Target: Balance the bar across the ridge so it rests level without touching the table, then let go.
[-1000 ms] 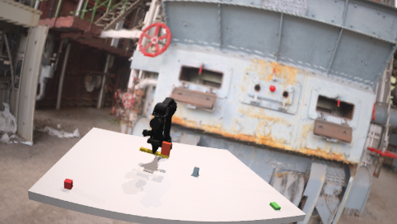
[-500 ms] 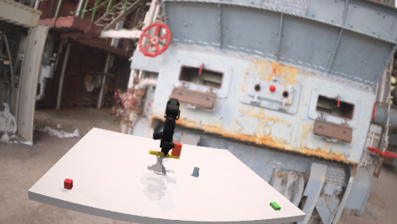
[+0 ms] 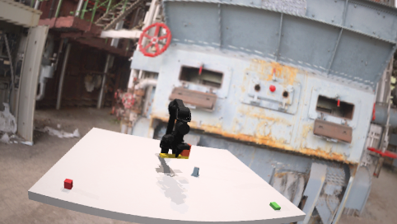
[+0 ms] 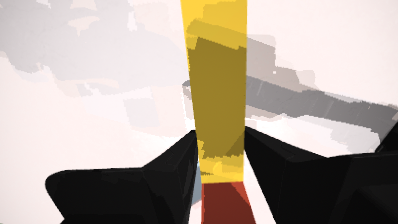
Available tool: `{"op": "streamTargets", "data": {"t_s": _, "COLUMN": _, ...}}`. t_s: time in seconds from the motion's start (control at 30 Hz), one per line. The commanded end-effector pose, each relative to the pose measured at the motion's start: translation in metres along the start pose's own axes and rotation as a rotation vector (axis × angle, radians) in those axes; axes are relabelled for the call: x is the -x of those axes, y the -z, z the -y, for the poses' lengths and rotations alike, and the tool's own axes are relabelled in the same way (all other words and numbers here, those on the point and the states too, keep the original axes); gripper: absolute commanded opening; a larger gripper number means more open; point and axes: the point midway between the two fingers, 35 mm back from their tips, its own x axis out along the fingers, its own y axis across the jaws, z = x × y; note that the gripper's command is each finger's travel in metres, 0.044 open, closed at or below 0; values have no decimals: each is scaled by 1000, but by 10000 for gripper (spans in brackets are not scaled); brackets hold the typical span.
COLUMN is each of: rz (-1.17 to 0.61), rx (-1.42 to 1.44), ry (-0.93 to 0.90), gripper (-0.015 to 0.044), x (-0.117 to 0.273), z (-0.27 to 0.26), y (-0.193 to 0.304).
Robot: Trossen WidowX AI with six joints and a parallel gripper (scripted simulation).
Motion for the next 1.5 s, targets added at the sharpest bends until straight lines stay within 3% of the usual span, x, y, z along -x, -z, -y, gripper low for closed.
{"op": "streamTargets", "data": {"t_s": 0.0, "rz": -4, "rx": 87, "ry": -6, "gripper": 0, "x": 2, "z": -6, "y": 14}}
{"op": "streamTargets", "data": {"t_s": 0.97, "rz": -11, "rx": 658, "ry": -13, "gripper": 0, "x": 4, "z": -43, "y": 117}}
{"op": "streamTargets", "data": {"t_s": 1.47, "rz": -11, "rx": 676, "ry": -14, "gripper": 0, "x": -10, "z": -48, "y": 123}}
